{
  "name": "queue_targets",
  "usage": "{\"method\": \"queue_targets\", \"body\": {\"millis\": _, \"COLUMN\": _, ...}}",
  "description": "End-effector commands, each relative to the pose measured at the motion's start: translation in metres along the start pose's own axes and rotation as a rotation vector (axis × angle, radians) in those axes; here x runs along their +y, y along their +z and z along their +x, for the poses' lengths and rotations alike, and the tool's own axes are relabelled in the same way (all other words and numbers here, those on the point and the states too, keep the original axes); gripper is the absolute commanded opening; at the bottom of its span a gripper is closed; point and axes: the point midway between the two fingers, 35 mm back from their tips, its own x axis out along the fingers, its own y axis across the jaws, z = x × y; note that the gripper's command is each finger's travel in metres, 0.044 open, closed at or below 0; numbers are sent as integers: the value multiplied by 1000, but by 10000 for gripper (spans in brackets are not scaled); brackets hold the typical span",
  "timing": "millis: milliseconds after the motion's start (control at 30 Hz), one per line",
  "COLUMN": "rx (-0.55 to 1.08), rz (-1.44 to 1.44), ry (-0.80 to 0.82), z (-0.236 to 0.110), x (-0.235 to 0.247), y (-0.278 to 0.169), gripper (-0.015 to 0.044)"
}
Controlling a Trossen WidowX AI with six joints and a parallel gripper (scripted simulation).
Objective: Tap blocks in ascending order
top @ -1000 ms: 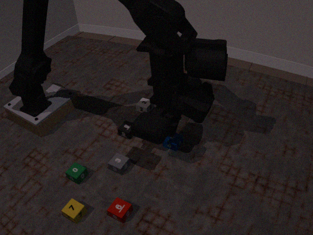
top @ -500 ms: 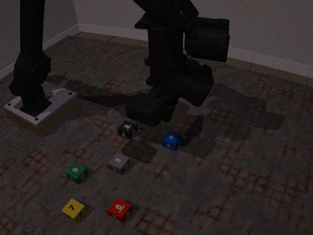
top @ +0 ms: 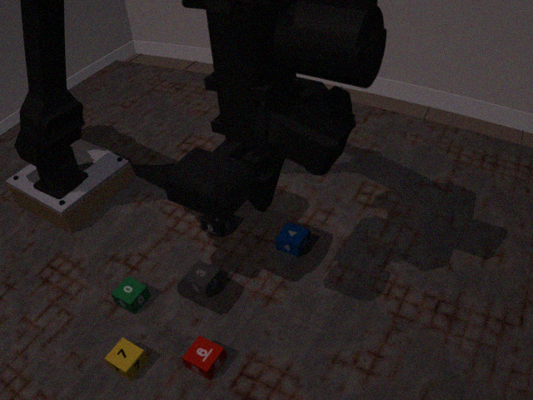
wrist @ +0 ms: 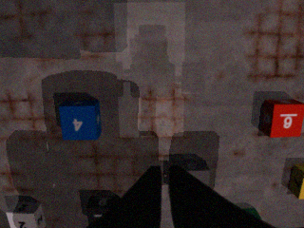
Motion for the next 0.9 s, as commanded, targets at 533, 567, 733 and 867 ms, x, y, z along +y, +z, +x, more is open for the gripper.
{"method": "queue_targets", "body": {"millis": 533, "rx": -5, "rz": -20, "ry": -13, "z": 54, "x": -128, "y": -4, "gripper": 20}}
{"method": "queue_targets", "body": {"millis": 567, "rx": -5, "rz": -20, "ry": -12, "z": 67, "x": -128, "y": -5, "gripper": 20}}
{"method": "queue_targets", "body": {"millis": 733, "rx": -5, "rz": -20, "ry": -12, "z": 78, "x": -127, "y": -6, "gripper": 20}}
{"method": "queue_targets", "body": {"millis": 867, "rx": -5, "rz": -20, "ry": -12, "z": 79, "x": -127, "y": -6, "gripper": 20}}
